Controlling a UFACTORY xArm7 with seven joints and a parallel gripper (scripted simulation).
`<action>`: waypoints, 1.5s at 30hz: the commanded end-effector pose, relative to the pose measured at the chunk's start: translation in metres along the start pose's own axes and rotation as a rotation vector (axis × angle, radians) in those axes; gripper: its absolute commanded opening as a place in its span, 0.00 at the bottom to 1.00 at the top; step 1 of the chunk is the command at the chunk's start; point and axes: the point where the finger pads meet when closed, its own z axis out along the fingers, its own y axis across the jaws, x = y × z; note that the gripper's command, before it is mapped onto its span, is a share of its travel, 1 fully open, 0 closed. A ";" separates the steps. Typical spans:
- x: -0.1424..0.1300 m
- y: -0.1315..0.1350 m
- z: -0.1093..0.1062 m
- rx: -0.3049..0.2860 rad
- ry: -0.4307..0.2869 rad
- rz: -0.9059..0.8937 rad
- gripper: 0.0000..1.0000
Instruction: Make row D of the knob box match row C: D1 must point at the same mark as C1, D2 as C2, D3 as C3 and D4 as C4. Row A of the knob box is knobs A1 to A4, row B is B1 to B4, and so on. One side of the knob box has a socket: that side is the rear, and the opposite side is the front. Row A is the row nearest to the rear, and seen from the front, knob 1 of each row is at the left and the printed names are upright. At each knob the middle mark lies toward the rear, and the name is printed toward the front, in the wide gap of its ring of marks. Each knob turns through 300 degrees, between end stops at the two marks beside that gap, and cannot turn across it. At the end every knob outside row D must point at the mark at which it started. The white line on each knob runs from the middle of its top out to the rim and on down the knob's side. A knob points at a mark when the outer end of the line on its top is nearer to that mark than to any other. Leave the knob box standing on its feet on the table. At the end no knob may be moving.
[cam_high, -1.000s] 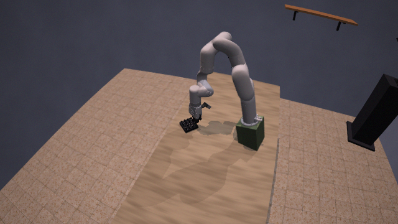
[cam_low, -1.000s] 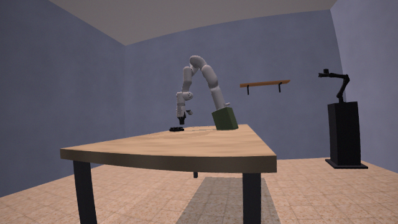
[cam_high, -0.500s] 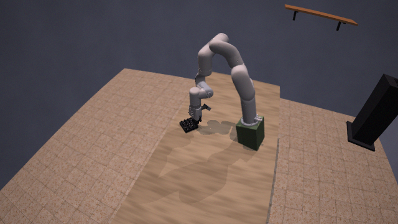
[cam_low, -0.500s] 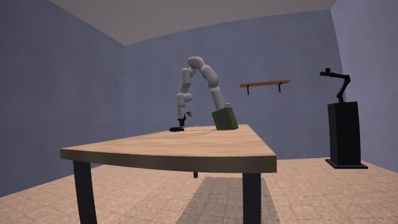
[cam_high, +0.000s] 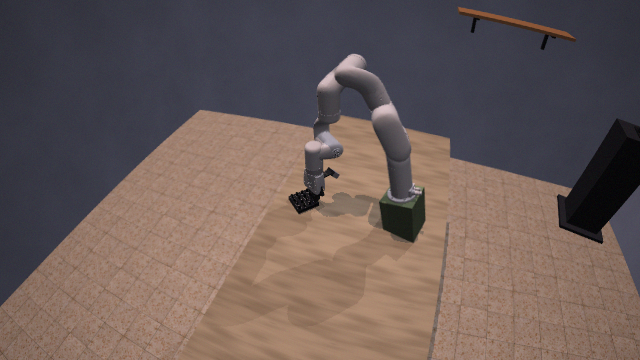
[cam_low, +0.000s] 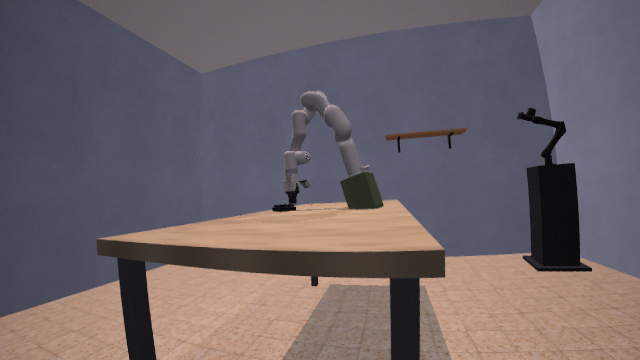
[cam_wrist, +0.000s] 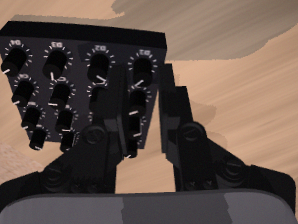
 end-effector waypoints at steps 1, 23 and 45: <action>-0.001 -0.001 -0.001 0.002 -0.002 0.000 0.19; -0.001 -0.001 -0.001 0.002 -0.002 0.000 0.19; -0.001 -0.001 0.005 0.002 -0.002 0.000 0.19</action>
